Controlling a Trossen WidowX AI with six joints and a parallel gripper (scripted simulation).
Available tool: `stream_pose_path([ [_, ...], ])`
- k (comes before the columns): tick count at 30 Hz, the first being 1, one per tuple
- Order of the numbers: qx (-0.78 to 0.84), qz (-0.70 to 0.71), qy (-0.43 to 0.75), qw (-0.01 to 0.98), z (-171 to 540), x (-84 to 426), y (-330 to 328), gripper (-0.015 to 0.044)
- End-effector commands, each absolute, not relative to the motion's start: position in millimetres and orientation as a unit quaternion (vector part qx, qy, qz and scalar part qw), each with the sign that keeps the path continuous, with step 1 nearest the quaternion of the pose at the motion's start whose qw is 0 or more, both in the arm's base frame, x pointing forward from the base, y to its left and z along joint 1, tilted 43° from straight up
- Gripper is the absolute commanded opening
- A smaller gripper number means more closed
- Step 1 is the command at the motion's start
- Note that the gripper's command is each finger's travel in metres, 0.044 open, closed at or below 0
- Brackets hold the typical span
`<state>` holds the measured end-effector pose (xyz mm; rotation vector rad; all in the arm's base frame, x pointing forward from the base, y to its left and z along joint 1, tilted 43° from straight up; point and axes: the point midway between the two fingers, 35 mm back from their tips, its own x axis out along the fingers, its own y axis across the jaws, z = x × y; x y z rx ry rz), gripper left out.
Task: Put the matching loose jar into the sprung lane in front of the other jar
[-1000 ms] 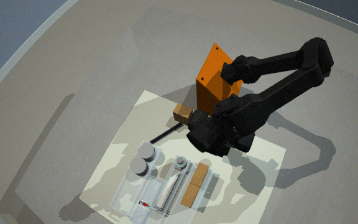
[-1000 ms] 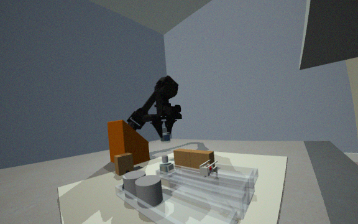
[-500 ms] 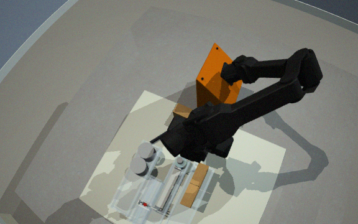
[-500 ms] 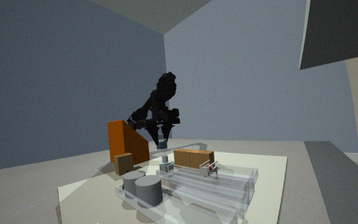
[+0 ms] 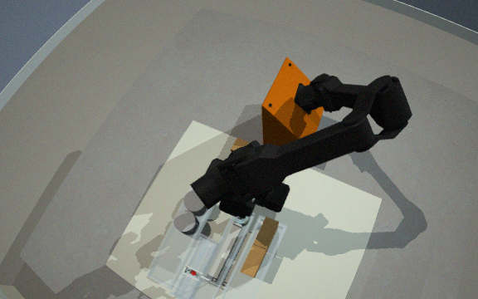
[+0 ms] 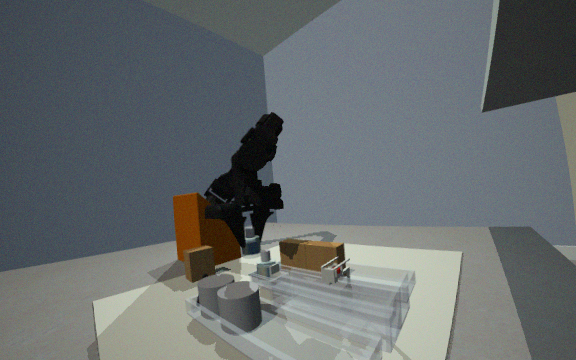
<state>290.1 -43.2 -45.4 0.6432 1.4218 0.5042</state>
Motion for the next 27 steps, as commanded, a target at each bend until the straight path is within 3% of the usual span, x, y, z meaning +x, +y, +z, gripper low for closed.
stream_pose_path([
  [1,0.287,0.225,0.636,0.680,-54.5,291.3,-38.0,0.0000],
  [27,0.287,0.225,0.635,0.681,-63.7,299.9,-30.0,0.0000],
])
